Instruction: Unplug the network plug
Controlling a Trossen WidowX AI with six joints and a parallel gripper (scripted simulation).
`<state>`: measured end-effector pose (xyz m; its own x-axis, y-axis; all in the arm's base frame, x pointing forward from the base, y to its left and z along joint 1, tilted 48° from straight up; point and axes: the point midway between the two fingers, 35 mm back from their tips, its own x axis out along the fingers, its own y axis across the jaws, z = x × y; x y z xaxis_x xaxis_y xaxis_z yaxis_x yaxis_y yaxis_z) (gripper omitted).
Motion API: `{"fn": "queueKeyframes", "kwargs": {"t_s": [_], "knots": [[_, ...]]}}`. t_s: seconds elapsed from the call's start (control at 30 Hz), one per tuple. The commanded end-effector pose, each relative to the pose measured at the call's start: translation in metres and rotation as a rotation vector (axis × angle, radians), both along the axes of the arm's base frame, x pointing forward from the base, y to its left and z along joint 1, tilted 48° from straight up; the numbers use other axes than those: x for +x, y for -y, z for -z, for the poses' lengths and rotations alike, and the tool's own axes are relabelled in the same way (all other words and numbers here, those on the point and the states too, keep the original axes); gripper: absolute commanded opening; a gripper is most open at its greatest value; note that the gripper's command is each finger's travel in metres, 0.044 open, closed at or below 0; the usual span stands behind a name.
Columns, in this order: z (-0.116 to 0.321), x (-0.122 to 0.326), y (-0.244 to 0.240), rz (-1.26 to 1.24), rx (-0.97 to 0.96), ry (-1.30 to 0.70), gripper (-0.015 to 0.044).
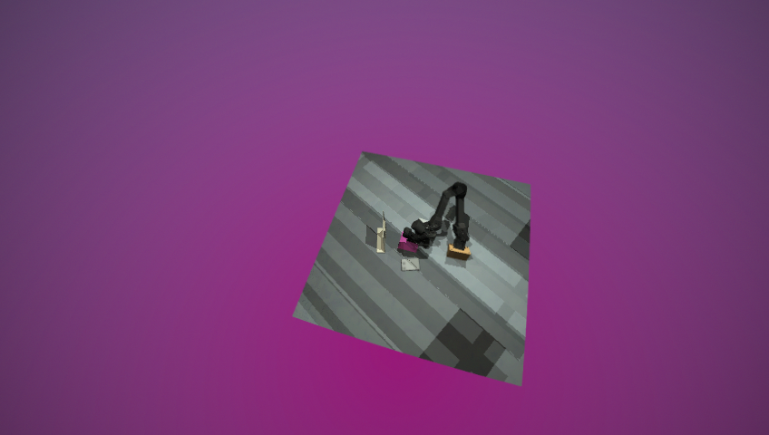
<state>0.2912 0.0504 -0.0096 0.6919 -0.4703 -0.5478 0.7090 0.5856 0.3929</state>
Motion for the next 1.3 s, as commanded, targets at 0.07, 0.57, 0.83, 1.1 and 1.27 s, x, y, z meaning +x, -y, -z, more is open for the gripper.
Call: {"fn": "queueKeyframes", "kwargs": {"t_s": [0.07,0.57,0.83,1.1,1.27], "knots": [[0.000,0.000,0.000,0.001,0.000,0.000,0.0105],[-0.004,-0.006,-0.005,0.000,0.001,-0.003,0.0156],[-0.009,-0.013,-0.010,-0.001,0.001,-0.005,0.0156],[-0.014,-0.020,-0.015,-0.002,0.000,-0.006,0.0156],[-0.016,-0.021,-0.017,-0.002,0.001,-0.007,0.0156]]}}
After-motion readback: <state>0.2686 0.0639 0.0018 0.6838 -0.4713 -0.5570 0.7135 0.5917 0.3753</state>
